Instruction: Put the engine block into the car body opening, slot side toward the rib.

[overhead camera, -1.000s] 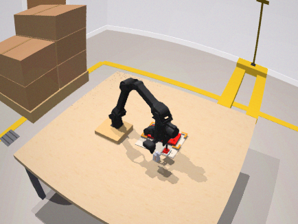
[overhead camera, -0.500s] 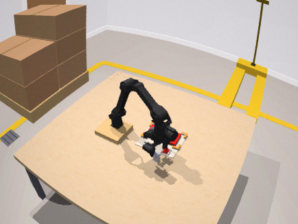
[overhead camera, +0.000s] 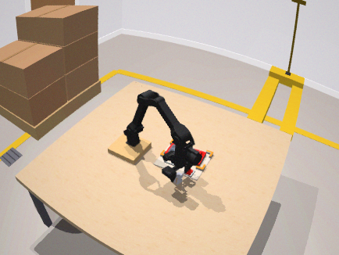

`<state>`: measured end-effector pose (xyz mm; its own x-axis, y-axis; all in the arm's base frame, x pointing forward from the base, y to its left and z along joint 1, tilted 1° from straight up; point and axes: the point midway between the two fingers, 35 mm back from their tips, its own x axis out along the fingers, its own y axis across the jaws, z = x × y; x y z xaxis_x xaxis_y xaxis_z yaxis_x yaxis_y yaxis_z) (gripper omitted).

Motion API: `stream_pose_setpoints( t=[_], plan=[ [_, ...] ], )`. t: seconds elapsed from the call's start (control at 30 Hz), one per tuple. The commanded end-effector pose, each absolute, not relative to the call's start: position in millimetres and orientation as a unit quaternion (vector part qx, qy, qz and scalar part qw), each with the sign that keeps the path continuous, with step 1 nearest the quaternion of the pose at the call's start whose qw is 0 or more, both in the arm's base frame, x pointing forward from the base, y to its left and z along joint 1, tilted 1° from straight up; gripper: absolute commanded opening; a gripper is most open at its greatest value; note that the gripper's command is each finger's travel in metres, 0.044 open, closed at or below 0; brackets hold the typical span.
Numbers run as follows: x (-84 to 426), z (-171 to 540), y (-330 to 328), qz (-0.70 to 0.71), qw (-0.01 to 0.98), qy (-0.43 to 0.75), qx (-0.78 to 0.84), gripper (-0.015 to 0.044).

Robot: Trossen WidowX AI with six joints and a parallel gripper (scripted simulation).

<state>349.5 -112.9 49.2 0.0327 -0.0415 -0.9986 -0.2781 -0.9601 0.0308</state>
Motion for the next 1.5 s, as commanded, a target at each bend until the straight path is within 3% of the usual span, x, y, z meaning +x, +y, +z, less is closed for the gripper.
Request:
stream_pose_setpoints(
  t=[0.0, 0.37, 0.73, 0.97, 1.1, 1.47],
  plan=[
    [348.0, 41.0, -112.0, 0.689, 0.087, 0.109, -0.712, 0.0440],
    [347.1, 26.1, -112.3, 0.689, 0.087, 0.109, -0.712, 0.0440],
    [347.1, 26.1, -112.3, 0.689, 0.087, 0.109, -0.712, 0.0151],
    [347.1, 26.1, -112.3, 0.689, 0.087, 0.109, -0.712, 0.0105],
    [348.4, 30.6, -112.4, 0.689, 0.087, 0.109, -0.712, 0.0000],
    [355.9, 64.5, -112.4, 0.688, 0.087, 0.109, -0.712, 0.0000]
  ],
)
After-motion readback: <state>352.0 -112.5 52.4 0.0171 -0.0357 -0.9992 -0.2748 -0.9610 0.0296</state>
